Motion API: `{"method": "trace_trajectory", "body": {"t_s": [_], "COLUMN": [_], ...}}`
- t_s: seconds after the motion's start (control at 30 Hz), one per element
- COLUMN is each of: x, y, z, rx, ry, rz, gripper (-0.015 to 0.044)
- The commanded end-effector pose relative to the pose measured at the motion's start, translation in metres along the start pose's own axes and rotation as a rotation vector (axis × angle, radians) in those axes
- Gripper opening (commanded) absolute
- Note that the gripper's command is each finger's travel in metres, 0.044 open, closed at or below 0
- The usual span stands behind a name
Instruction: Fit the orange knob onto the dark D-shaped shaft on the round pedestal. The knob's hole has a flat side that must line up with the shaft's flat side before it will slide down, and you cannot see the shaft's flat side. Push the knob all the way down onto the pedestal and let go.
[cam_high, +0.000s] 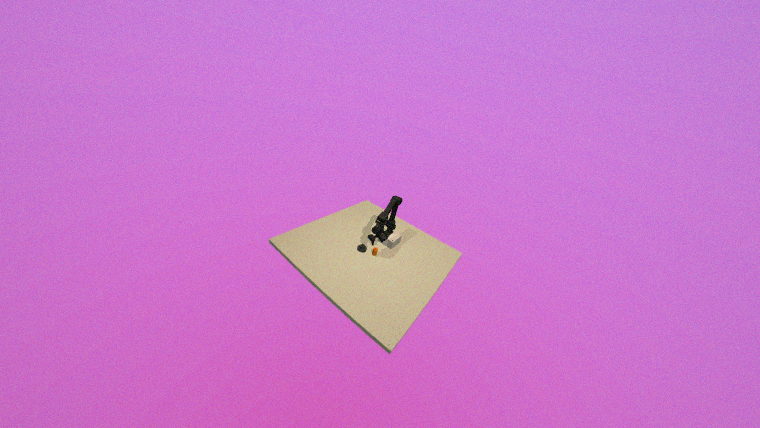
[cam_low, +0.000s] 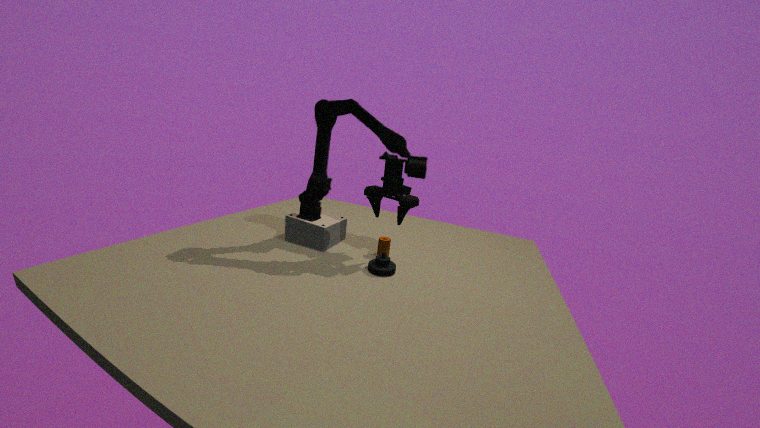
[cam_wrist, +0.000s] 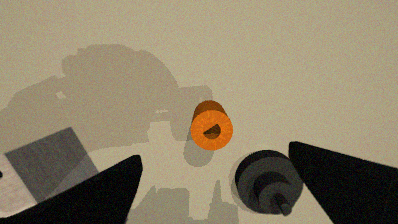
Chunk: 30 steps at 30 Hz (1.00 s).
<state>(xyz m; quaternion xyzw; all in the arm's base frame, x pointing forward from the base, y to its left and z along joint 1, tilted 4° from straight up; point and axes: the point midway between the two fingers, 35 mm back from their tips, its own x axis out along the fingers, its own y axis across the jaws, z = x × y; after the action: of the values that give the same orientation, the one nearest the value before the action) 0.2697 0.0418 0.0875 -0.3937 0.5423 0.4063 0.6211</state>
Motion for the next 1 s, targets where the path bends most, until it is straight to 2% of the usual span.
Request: {"method": "trace_trajectory", "body": {"t_s": [0.0, 0.23, 0.7, 0.97], "x": [-0.0052, -0.0052, -0.0036, -0.0036], "y": [-0.0009, -0.0008, -0.0006, -0.0007], "z": [-0.0036, -0.0036, -0.0013, -0.0012], "rx": [0.010, 0.071, 1.317, 1.332], "ry": [0.047, 0.047, 0.027, 0.027], "rz": [-0.020, -0.021, -0.048, -0.048], "gripper": [0.0440, 0.0440, 0.0440, 0.0440]}}
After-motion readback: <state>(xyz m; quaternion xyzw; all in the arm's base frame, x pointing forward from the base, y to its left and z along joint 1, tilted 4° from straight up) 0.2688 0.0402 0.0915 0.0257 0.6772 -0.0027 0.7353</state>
